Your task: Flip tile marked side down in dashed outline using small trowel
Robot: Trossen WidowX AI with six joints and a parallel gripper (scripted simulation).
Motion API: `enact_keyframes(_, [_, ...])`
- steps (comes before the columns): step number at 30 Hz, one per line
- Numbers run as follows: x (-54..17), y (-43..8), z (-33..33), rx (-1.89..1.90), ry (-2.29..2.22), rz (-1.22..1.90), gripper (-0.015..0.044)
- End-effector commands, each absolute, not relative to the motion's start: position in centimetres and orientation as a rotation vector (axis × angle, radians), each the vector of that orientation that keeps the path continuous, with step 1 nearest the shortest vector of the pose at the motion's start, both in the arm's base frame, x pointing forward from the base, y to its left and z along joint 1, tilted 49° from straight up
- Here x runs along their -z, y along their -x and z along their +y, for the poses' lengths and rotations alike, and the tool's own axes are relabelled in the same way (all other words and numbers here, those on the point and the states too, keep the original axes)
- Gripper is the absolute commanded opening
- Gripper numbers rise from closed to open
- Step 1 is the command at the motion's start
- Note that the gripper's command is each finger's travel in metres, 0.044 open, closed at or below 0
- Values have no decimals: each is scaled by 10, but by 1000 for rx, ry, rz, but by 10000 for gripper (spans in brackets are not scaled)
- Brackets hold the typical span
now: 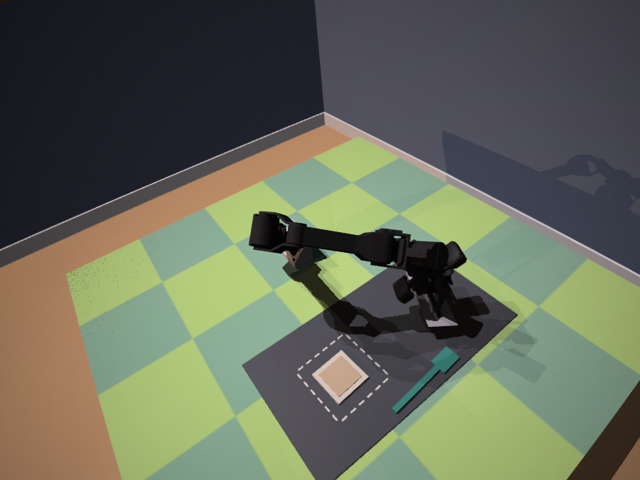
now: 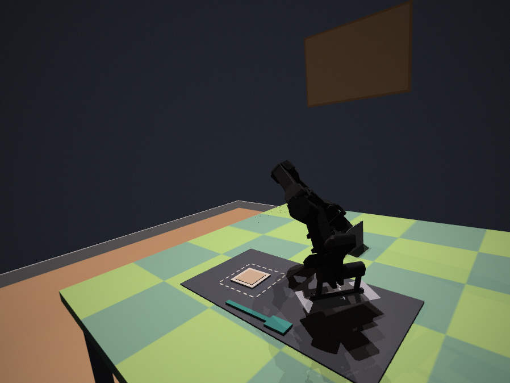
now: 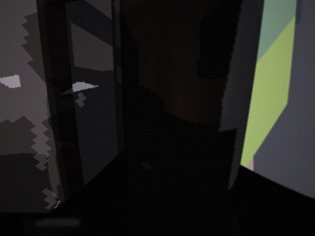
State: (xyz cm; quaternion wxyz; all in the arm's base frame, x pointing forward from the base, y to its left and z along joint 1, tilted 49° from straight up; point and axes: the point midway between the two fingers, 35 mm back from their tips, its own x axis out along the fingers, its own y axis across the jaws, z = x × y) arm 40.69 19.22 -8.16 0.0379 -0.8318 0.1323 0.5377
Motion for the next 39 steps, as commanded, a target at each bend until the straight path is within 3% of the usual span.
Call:
enact_keyframes(1, [91, -406, 200, -1796, 2511, 311, 0])
enact_keyframes(23, [130, -380, 222, -2422, 2170, -237, 0])
enact_keyframes(39, [139, -380, 214, -2435, 2156, -254, 0])
